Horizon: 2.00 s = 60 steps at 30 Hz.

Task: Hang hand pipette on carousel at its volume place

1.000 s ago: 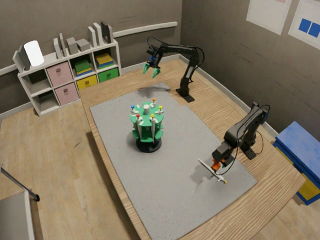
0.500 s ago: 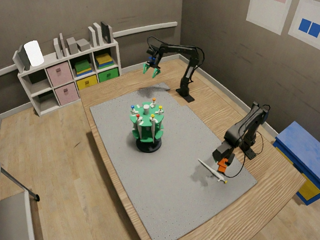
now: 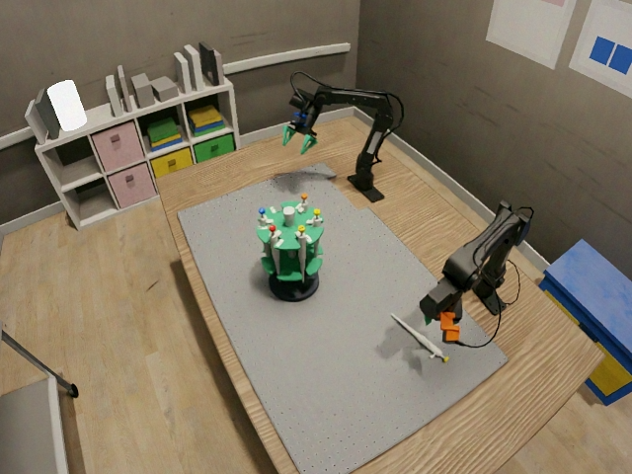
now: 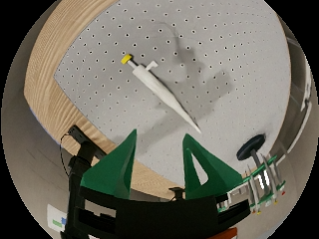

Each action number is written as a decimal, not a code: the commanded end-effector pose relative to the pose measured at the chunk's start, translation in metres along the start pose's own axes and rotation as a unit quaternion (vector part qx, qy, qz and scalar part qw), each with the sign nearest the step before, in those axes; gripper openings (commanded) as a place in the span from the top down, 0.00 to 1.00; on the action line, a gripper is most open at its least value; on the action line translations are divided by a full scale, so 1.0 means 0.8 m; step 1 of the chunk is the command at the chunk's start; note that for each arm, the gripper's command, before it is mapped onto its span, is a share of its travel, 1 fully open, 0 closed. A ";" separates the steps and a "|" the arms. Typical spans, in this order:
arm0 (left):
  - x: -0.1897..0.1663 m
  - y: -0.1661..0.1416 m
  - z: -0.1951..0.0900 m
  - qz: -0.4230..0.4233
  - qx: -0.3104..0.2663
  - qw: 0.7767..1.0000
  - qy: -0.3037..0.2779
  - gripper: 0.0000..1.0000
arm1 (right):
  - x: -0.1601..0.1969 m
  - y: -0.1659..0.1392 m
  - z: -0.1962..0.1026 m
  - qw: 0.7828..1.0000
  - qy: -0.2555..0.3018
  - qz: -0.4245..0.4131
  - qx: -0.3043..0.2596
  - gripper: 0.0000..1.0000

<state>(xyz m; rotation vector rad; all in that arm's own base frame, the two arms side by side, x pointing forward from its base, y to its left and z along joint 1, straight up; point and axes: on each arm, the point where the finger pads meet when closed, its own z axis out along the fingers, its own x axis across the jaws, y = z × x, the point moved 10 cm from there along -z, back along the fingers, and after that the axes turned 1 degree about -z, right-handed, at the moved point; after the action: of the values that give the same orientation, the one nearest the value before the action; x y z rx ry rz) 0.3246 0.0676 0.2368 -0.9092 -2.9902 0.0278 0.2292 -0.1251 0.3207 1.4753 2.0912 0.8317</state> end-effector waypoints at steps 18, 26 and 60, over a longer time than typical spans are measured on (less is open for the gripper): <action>0.000 0.001 -0.026 -0.352 -0.022 0.935 -0.027 0.46 | -0.005 0.003 -0.001 1.000 0.001 -0.004 -0.011 0.00; 0.000 0.001 -0.026 -0.437 -0.019 0.899 -0.028 0.46 | -0.005 0.003 -0.001 1.000 0.001 -0.004 -0.011 0.00; 0.000 0.001 0.088 -0.437 -0.015 0.899 -0.018 0.46 | -0.005 0.003 -0.001 1.000 0.001 -0.004 -0.011 0.00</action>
<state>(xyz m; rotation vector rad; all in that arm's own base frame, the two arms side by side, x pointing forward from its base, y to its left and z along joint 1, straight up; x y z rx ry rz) 0.3227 0.0675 0.1621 0.4772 -3.0737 0.0102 0.2292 -0.1251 0.3207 1.4753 2.0912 0.8317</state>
